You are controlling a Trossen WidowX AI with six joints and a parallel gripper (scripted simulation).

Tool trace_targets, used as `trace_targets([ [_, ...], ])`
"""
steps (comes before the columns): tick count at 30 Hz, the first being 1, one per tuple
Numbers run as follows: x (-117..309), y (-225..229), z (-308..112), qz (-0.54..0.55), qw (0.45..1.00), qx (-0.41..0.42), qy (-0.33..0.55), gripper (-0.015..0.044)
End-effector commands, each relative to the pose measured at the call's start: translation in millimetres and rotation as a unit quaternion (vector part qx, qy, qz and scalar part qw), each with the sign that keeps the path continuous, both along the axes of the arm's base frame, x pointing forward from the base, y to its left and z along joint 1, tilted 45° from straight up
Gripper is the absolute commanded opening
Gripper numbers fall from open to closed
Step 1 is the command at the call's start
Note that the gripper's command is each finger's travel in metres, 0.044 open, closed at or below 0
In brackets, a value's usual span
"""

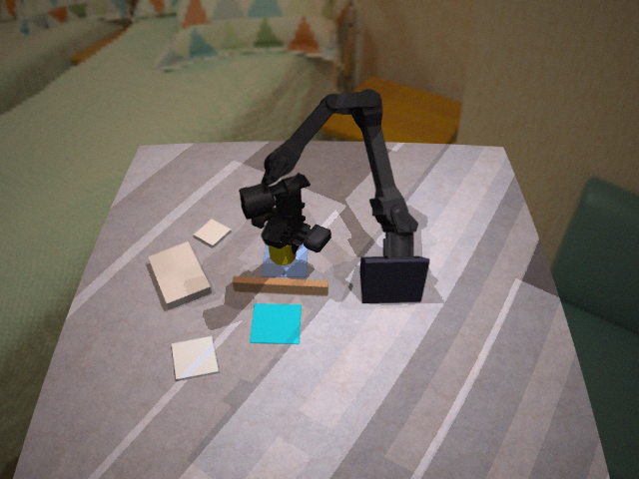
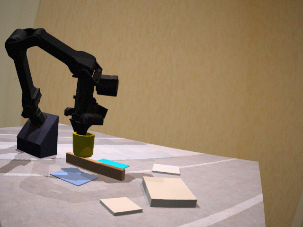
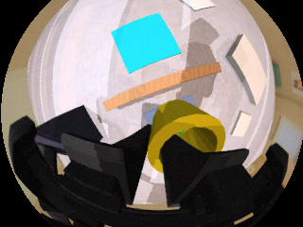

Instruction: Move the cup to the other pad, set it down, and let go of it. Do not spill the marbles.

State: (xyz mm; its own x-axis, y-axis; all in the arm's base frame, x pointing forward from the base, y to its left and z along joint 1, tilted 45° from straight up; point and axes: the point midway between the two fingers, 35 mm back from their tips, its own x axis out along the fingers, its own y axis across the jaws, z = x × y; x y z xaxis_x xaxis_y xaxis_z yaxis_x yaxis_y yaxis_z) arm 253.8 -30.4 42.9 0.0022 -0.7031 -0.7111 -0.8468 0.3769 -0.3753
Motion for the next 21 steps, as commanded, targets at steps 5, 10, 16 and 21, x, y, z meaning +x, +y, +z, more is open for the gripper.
trace_targets([
  [5, 3, 15, -13, -0.003, 1.0, 0.004, -0.003, 0.0],
  [10, 4, 23, -21, -0.003, 1.0, 0.004, -0.003, 0.0],
  [16, 5, 32, -30, -0.003, 1.0, 0.004, -0.004, 0.0],
  [21, 6, 40, -37, -0.003, 1.0, 0.005, -0.004, 0.0],
])
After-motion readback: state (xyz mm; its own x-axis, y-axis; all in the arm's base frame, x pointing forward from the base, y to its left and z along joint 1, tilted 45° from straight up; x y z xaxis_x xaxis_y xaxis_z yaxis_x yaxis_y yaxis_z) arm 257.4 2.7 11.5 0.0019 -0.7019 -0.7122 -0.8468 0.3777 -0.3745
